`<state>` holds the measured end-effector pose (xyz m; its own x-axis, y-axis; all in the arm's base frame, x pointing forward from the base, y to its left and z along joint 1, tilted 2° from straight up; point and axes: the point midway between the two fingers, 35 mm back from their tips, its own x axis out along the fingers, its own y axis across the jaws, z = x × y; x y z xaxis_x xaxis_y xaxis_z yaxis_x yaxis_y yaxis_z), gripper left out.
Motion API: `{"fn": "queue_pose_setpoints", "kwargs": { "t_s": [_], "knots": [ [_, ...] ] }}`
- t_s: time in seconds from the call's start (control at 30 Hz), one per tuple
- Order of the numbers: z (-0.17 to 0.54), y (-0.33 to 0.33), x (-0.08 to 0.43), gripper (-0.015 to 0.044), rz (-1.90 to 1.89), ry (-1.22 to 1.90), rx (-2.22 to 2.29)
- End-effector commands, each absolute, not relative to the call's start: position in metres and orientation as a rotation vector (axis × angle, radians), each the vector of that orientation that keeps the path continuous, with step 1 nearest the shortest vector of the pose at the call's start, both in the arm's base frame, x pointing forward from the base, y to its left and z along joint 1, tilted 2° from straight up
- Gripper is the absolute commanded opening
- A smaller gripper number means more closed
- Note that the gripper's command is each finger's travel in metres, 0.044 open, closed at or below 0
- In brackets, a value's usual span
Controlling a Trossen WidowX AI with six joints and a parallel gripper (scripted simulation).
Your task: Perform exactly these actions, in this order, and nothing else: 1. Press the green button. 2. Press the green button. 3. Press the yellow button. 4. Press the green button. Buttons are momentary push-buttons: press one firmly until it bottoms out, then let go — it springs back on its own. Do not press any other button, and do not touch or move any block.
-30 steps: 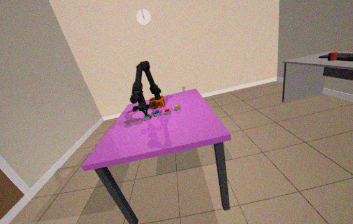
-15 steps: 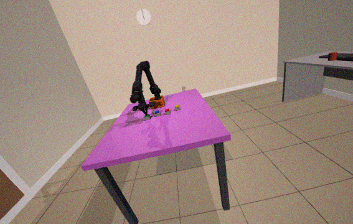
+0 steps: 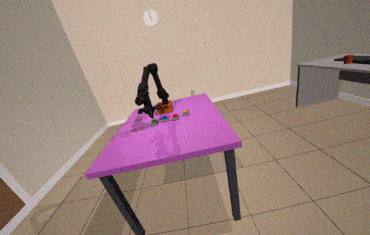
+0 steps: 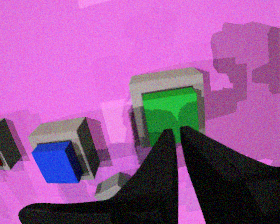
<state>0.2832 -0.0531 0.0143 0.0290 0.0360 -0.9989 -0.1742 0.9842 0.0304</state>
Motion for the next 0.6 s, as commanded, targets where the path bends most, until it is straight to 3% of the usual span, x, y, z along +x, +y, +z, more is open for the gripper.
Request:
{"fn": "queue_pose_setpoints", "kwargs": {
  "t_s": [0.0,0.57],
  "knots": [
    [0.007,-0.054,0.283,0.0020,0.158,1.538,-0.113],
    [-0.011,-0.053,0.283,0.0020,0.158,1.538,-0.113]
  ]
}}
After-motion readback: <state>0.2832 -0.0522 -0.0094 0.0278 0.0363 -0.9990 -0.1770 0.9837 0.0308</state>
